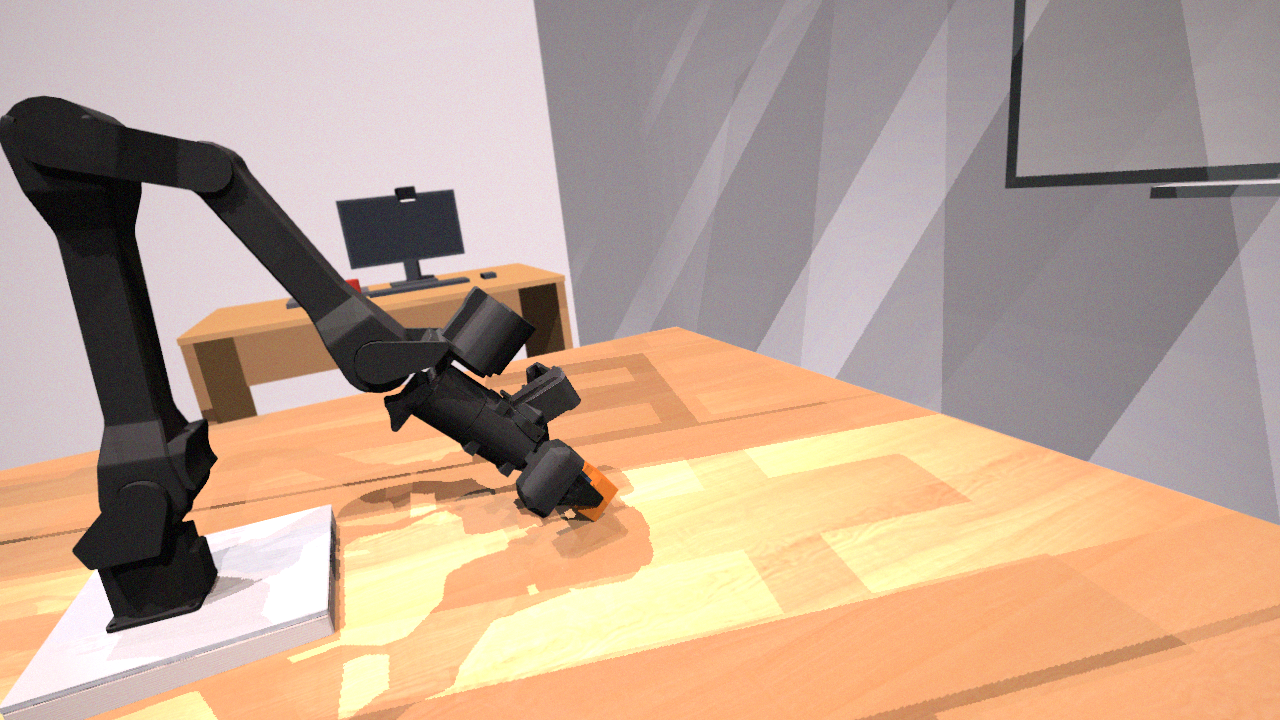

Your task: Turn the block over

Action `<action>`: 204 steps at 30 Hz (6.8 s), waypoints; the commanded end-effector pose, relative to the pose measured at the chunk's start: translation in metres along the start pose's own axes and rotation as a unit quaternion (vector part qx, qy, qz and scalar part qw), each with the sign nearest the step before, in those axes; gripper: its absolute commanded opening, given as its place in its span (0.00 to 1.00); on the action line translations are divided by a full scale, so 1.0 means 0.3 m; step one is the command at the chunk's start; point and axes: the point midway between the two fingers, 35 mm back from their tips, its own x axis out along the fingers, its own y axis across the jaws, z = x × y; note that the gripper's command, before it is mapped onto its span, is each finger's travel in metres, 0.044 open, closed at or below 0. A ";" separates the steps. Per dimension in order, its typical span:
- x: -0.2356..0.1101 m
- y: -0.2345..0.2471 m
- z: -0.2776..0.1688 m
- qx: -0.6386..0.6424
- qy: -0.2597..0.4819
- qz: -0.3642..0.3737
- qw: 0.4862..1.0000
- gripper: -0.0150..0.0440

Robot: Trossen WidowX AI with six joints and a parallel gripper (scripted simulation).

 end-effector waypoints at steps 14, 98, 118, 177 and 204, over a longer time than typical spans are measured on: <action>0.046 0.001 -0.048 0.005 -0.112 0.001 0.994 0.25; -0.031 0.007 -0.068 0.003 -0.227 0.002 0.974 1.00; -0.118 -0.004 0.095 0.002 -0.018 0.000 1.000 1.00; -0.175 -0.001 0.163 0.002 0.363 0.003 0.932 1.00; -0.067 0.000 0.065 0.002 0.363 0.003 0.932 1.00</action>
